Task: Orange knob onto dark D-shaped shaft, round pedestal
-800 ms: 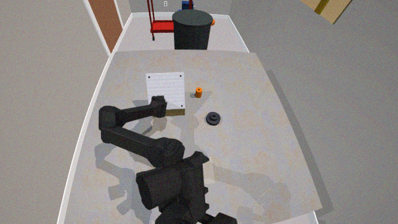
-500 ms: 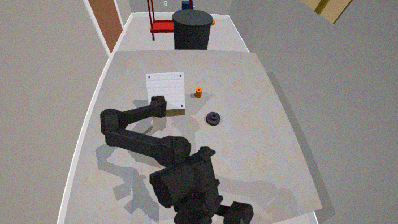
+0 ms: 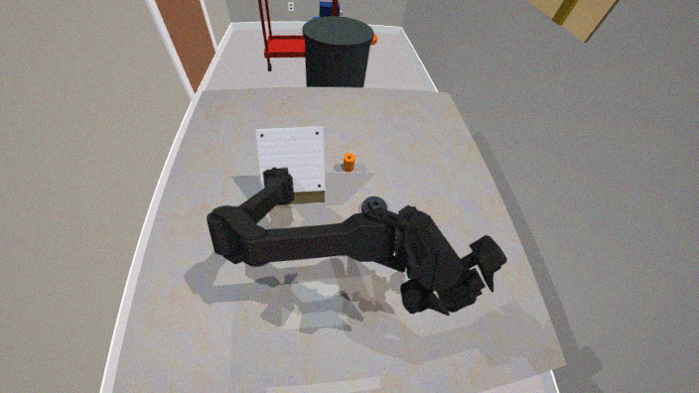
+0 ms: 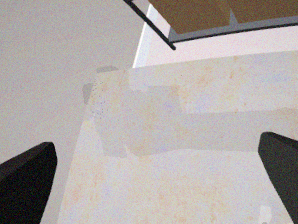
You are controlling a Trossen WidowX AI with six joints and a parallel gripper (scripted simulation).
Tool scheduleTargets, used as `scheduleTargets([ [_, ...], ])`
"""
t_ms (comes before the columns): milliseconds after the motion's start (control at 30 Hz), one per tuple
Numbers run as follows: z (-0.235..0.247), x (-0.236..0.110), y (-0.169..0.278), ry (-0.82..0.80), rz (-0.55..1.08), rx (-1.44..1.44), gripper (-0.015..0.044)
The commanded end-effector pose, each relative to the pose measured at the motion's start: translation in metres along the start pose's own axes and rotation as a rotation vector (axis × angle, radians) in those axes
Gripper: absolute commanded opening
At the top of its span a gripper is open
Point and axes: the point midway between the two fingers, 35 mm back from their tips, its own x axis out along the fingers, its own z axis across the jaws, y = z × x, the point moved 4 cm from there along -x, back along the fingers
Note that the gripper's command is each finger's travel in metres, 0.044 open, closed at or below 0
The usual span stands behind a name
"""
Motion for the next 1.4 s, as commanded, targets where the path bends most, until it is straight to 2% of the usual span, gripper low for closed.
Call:
scheduleTargets([
  [0, 0.036, -0.002, 0.057, -0.087, 0.145, -0.097, 0.0440],
  [200, 0.075, -0.023, 0.138, -0.190, 0.352, -0.235, 0.0440],
  [433, 0.100, -0.070, 0.238, -0.274, 0.602, -0.447, 0.0440],
  [600, 0.099, -0.115, 0.303, -0.305, 0.769, -0.623, 0.0440],
  [800, 0.075, -0.176, 0.368, -0.298, 0.949, -0.870, 0.0440],
  [1133, -0.011, -0.270, 0.436, -0.118, 1.122, -1.413, 0.0440],
  [1367, -0.025, -0.285, 0.444, -0.074, 1.122, -1.496, 0.0440],
])
